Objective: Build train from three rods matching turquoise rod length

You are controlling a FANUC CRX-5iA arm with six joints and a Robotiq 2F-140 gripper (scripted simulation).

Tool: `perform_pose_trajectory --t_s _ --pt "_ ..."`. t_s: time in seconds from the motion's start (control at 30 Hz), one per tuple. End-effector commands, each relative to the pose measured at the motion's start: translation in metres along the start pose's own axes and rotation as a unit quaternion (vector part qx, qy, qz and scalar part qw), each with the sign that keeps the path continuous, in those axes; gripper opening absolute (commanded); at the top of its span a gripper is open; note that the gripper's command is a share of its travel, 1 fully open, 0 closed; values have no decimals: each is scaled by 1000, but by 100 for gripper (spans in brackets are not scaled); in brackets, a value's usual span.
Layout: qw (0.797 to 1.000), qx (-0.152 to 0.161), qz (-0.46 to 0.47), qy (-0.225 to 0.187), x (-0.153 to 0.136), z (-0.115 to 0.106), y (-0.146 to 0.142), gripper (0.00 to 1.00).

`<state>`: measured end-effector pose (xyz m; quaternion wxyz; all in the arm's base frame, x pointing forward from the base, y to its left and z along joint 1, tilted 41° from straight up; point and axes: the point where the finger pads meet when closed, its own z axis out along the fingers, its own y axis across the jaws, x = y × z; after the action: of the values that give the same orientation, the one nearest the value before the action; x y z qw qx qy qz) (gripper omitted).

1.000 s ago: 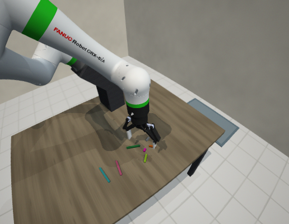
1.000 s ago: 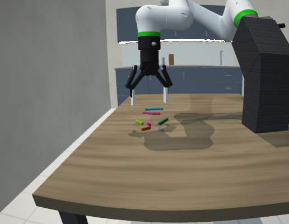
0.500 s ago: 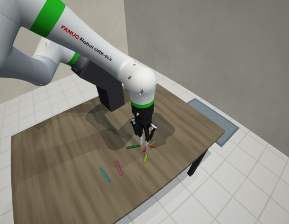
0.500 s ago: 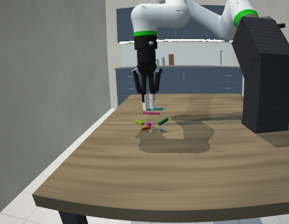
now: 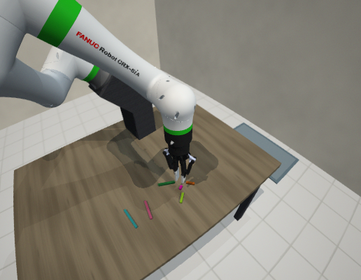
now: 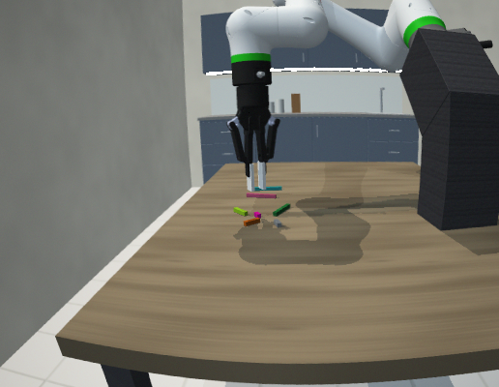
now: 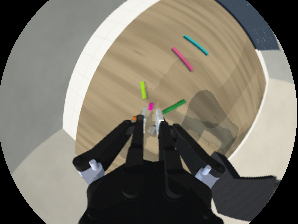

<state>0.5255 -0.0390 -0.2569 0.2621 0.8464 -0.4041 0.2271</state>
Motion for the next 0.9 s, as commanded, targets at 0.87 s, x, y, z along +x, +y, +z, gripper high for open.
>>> perform_pose_trajectory --t_s 0.87 --pt "1000 0 0 0 0 12 0 15"
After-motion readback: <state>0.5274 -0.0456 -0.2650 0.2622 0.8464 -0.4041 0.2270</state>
